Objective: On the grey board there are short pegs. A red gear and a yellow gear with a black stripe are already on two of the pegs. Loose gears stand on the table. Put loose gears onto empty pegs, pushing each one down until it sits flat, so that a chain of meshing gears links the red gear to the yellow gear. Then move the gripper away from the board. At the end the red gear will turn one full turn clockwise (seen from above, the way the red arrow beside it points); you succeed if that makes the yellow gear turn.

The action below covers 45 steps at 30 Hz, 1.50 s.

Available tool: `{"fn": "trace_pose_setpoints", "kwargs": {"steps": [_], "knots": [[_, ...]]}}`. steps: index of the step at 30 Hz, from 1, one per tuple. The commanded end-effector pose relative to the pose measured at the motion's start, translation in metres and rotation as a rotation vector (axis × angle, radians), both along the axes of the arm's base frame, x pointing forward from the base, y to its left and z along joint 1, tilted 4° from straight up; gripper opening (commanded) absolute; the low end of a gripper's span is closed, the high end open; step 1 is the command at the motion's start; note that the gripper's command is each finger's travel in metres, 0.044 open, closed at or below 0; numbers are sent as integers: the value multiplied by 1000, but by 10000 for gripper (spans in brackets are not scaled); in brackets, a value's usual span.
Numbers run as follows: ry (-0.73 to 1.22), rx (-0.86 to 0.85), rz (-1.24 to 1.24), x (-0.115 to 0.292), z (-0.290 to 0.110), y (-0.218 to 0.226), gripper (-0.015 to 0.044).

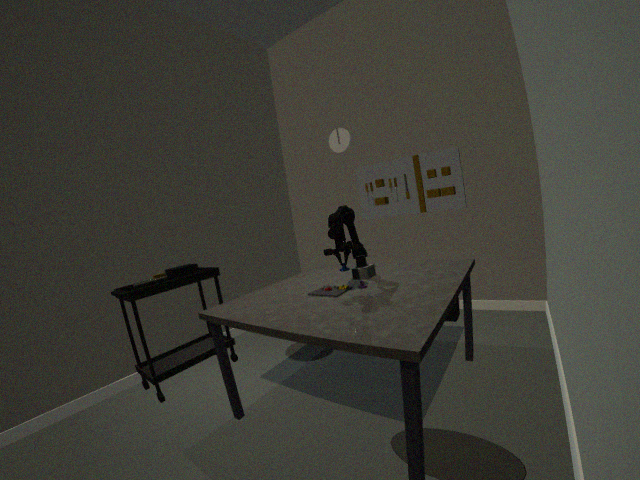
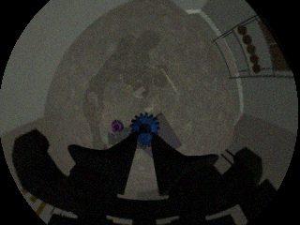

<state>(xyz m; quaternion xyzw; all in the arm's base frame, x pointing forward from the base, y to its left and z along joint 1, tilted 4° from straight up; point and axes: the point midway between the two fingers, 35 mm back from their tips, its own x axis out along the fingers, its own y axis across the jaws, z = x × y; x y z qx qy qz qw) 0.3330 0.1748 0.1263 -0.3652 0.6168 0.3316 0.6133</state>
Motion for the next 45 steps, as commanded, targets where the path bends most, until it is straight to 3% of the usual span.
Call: {"fn": "trace_pose_setpoints", "kwargs": {"steps": [1, 45], "knots": [[-7, 0, -2, 1, 2, -5, 0], [-6, -7, -2, -9, -34, -83, 0]]}}
